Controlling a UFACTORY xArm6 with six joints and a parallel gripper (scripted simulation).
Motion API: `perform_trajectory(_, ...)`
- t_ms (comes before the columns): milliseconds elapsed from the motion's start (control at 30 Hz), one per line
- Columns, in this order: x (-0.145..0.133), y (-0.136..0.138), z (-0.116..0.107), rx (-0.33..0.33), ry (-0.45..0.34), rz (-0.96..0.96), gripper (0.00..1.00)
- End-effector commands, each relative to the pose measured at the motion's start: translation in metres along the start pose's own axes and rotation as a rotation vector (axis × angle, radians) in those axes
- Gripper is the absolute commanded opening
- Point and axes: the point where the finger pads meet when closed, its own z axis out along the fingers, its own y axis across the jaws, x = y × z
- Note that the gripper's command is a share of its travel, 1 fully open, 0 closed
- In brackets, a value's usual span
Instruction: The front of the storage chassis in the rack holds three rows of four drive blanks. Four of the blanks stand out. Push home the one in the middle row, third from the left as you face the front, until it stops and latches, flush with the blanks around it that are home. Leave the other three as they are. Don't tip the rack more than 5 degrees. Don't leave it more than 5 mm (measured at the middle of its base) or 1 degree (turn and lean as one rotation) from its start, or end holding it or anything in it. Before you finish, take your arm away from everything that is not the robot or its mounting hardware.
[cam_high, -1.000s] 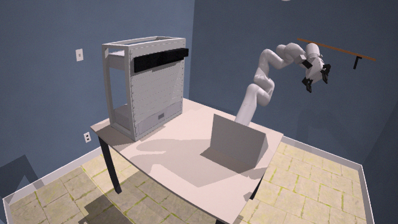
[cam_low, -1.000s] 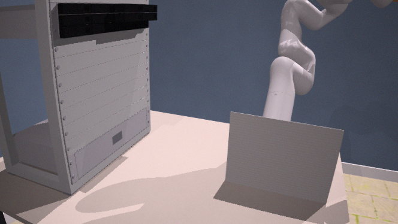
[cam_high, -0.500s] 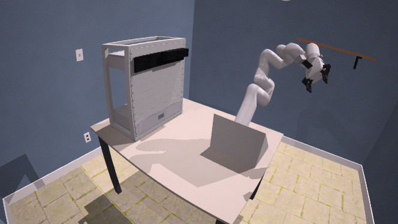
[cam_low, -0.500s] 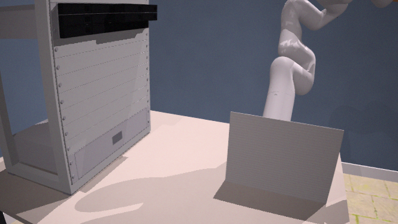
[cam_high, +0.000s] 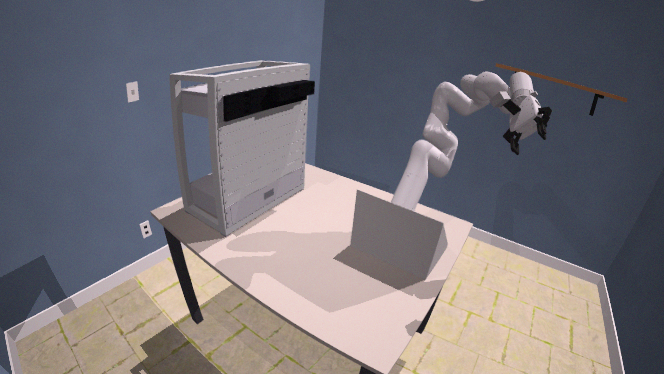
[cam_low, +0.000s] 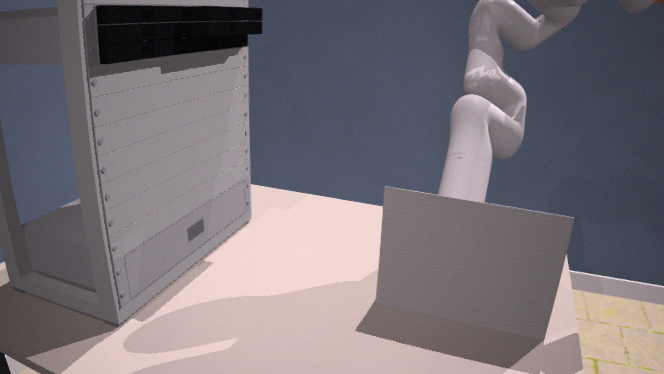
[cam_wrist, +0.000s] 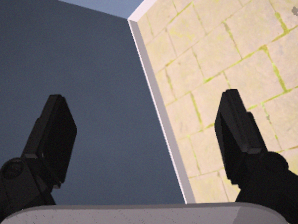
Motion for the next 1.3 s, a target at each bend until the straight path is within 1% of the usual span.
perform_trajectory(0,0.003,0.001,0.0,-0.002,0.006,0.007,1.0)
perform_trajectory(233,0.012,0.007,0.002,-0.018,0.026,0.024,1.0)
perform_trajectory(333,0.021,0.013,0.004,-0.033,0.045,0.041,1.0)
perform_trajectory(533,0.046,0.032,0.008,-0.076,0.102,0.09,1.0)
perform_trajectory(733,0.081,0.06,0.013,-0.134,0.188,0.163,1.0)
perform_trajectory(800,0.081,0.06,0.013,-0.134,0.188,0.163,1.0)
perform_trajectory(1033,0.134,0.105,0.014,-0.212,0.328,0.274,1.0)
perform_trajectory(1267,0.193,0.161,0.006,-0.289,0.51,0.405,1.0)
